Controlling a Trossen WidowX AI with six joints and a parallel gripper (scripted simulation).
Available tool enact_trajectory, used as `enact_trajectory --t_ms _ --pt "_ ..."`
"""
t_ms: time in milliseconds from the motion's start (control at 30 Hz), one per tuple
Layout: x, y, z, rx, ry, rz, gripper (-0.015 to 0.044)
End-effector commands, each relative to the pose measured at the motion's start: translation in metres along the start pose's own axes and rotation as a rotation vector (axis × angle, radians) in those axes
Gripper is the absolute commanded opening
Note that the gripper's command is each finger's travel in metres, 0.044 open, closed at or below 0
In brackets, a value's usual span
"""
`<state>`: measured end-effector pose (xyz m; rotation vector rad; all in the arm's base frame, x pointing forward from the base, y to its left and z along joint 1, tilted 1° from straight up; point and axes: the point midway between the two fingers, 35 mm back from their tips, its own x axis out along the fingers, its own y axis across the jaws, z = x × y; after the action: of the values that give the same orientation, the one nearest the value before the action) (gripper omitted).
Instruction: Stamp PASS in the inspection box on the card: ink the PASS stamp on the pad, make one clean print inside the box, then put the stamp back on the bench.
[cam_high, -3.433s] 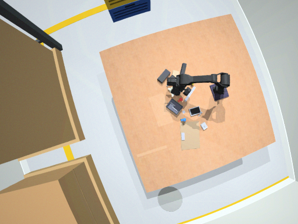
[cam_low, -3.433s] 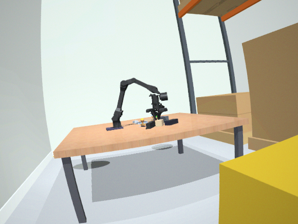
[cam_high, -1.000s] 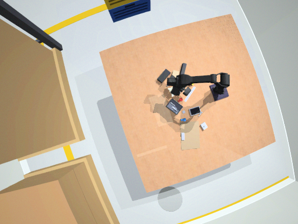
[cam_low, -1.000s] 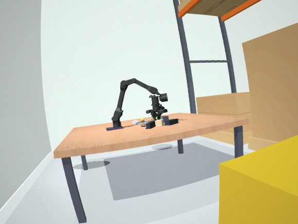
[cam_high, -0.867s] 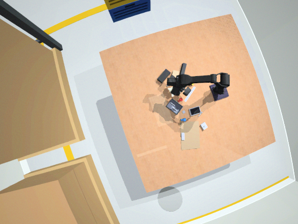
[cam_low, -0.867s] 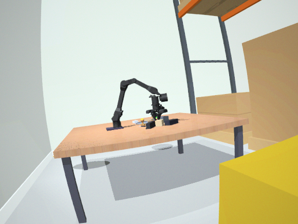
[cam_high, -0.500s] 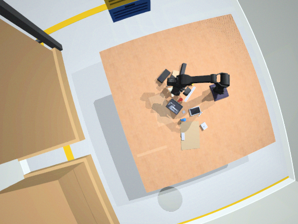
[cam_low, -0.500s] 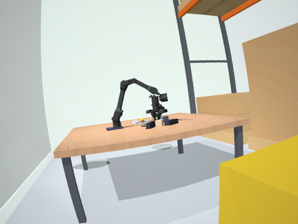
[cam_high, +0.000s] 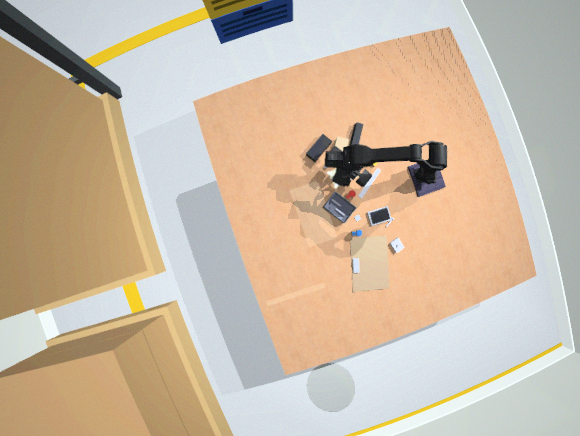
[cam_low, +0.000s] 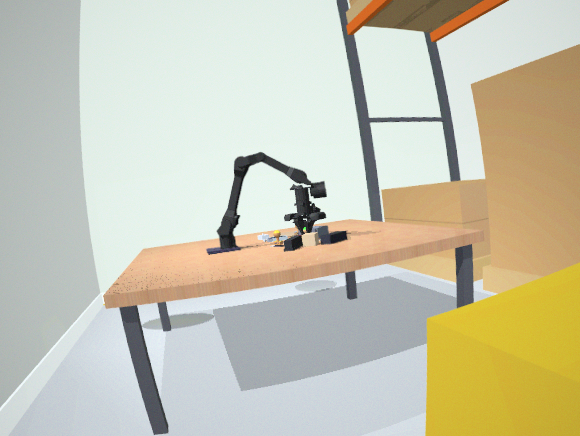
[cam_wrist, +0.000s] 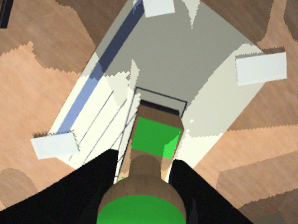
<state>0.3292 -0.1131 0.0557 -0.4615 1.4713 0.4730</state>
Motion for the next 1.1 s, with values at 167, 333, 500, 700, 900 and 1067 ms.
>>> enact_trajectory --t_ms 167,333,500,700,900,1067 --pt "-0.002 0.000 0.001 -0.004 -0.004 0.002 0.0000" --pt "-0.005 0.000 0.001 -0.004 -0.004 0.002 0.0000" --pt "-0.007 0.000 0.001 -0.004 -0.004 0.002 0.0000" --pt "-0.010 0.000 0.001 -0.004 -0.004 0.002 0.0000" --pt "-0.016 0.000 0.001 -0.004 -0.004 0.002 0.0000" --pt "-0.024 -0.001 0.002 -0.004 -0.004 0.002 0.0000"
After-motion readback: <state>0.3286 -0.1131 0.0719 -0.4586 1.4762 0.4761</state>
